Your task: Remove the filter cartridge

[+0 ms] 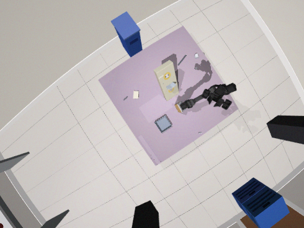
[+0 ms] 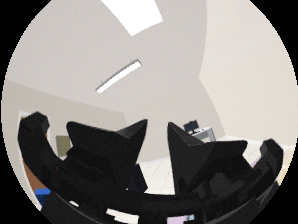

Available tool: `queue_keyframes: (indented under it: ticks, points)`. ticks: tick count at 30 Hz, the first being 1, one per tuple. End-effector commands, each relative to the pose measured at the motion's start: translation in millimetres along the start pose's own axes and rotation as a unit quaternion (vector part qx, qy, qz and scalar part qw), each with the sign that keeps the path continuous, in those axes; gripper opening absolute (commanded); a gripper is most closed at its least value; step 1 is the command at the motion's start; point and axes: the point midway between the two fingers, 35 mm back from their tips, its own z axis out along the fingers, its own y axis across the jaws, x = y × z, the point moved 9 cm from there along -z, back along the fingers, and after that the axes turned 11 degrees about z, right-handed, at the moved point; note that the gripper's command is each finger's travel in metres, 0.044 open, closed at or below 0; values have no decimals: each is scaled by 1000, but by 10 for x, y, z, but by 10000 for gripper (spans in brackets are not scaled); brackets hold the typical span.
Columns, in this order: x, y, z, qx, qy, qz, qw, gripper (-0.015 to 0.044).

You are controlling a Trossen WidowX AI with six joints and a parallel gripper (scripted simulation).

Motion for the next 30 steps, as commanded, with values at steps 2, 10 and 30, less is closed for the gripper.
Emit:
queue_keyframes:
  ticks: [2,10,30]
  points:
    - [-3,-524,206,143,-26,-15,989,116]
    - [-5,-1464,356,391,-58,-47,918,116]
    - [281,-3210,-286,821,45,-155,548,116]
